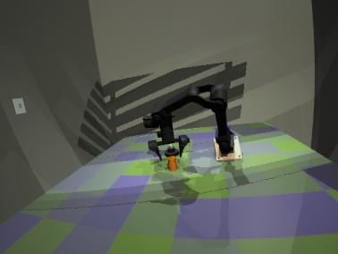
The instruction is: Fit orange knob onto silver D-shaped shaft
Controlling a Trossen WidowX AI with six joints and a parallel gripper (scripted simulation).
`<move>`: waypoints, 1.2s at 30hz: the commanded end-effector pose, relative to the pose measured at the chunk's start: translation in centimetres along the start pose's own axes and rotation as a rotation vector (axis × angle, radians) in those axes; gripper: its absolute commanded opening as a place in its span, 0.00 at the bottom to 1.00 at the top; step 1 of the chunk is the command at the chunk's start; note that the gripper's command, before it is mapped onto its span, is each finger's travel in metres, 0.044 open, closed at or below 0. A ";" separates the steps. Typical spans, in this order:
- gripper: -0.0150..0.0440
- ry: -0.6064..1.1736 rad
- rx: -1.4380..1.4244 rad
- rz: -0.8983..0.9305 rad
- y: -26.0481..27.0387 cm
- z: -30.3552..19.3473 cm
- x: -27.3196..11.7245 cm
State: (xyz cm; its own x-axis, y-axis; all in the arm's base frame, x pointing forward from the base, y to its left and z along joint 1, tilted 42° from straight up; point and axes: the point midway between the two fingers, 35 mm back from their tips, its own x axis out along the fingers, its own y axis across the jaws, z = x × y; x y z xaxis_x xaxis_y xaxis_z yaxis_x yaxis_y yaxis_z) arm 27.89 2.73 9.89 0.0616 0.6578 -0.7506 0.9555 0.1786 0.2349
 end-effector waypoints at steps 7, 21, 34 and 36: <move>1.00 0.006 0.004 -0.002 -0.1 -0.1 1.8; 1.00 0.009 0.004 -0.001 -0.2 -0.3 4.0; 0.64 0.010 0.004 0.000 -0.3 -0.3 4.5; 0.56 0.010 0.004 0.000 -0.3 -0.3 4.5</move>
State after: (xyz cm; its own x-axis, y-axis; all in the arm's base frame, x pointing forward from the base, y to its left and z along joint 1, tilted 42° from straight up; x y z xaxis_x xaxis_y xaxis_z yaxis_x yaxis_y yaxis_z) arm 27.81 5.84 6.66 0.0577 0.6621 -0.7472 0.9557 0.1798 0.2332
